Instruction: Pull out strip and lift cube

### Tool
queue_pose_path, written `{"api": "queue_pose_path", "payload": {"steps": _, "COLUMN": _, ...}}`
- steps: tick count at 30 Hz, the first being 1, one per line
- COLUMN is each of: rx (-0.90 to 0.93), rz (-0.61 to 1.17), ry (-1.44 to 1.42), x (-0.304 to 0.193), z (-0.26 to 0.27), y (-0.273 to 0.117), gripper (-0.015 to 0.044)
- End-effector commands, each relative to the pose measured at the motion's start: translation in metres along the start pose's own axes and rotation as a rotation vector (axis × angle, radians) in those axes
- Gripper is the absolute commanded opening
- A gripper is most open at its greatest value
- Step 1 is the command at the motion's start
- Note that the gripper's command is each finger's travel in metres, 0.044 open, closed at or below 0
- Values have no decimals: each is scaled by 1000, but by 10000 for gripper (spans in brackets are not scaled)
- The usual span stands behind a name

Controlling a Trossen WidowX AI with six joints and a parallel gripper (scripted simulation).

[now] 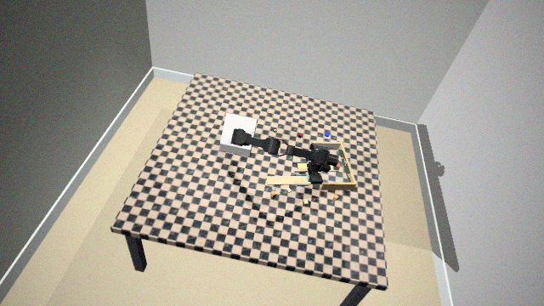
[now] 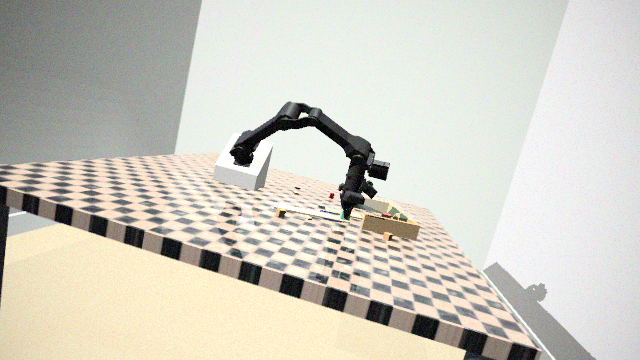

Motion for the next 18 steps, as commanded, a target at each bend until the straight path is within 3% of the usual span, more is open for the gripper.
{"api": "queue_pose_path", "payload": {"steps": 1, "rx": 0, "rz": 0, "ry": 1, "x": 0, "z": 0, "y": 0, "gripper": 118}}
{"api": "queue_pose_path", "payload": {"steps": 4, "rx": 0, "rz": 0, "ry": 1, "x": 0, "z": 0, "y": 0, "gripper": 98}}
{"api": "queue_pose_path", "payload": {"steps": 8, "rx": 0, "rz": 0, "ry": 1, "x": -2, "z": 1, "y": -2, "gripper": 0}}
{"api": "queue_pose_path", "payload": {"steps": 18, "rx": 1, "rz": 0, "ry": -3, "x": -32, "z": 22, "y": -29, "gripper": 0}}
Point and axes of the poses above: the point midway between the two fingers, 35 mm back from their tips, its own y axis out along the fingers, its own z axis across the jaws, x = y × z, the point moved 2 cm from there along -y, back along the fingers, and after that the axes turned 4 degrees about -y, right-handed, at the moved point
